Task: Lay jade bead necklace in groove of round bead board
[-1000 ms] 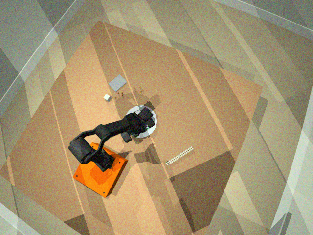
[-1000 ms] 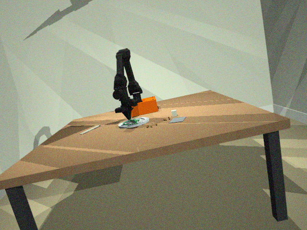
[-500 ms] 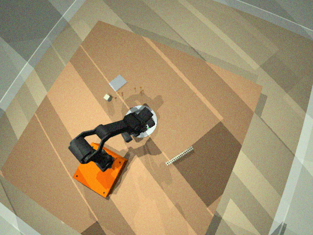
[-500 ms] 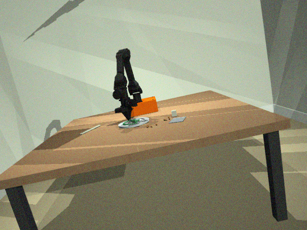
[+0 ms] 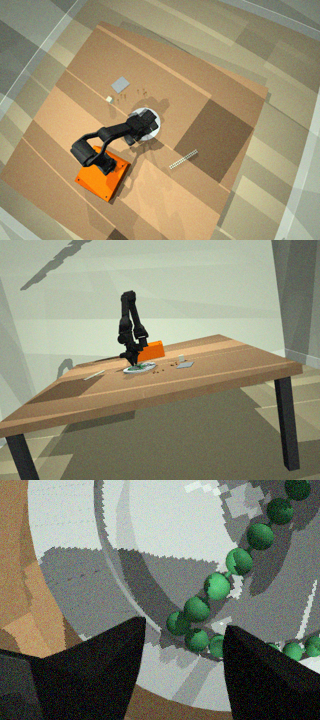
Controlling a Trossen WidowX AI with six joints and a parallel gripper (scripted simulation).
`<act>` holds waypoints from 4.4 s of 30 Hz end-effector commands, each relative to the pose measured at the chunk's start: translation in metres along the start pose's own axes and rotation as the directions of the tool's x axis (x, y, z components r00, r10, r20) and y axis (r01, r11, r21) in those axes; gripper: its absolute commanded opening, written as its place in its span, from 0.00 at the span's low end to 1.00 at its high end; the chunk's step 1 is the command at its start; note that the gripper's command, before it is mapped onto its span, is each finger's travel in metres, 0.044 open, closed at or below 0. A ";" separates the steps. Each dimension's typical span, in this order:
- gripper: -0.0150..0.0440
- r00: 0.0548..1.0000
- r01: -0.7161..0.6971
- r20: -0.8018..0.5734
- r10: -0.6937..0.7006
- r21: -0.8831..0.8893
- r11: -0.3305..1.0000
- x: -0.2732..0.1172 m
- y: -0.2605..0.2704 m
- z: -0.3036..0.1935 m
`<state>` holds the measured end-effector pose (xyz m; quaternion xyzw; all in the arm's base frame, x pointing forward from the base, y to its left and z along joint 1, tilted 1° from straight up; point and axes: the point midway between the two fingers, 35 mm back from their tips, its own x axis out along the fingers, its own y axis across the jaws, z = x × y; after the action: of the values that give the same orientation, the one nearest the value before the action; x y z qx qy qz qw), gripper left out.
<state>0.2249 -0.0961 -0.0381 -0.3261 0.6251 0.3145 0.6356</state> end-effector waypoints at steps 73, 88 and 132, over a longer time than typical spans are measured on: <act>1.00 1.000 -0.012 -0.001 0.012 -0.005 1.000 -0.005 0.002 -0.001; 1.00 1.000 -0.012 -0.001 0.012 -0.005 1.000 -0.005 0.002 -0.001; 0.46 1.000 -0.007 0.001 0.008 0.544 0.839 -0.005 -0.005 0.011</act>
<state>0.2370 -0.0915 -0.0272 -0.1346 0.6871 0.1256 0.7028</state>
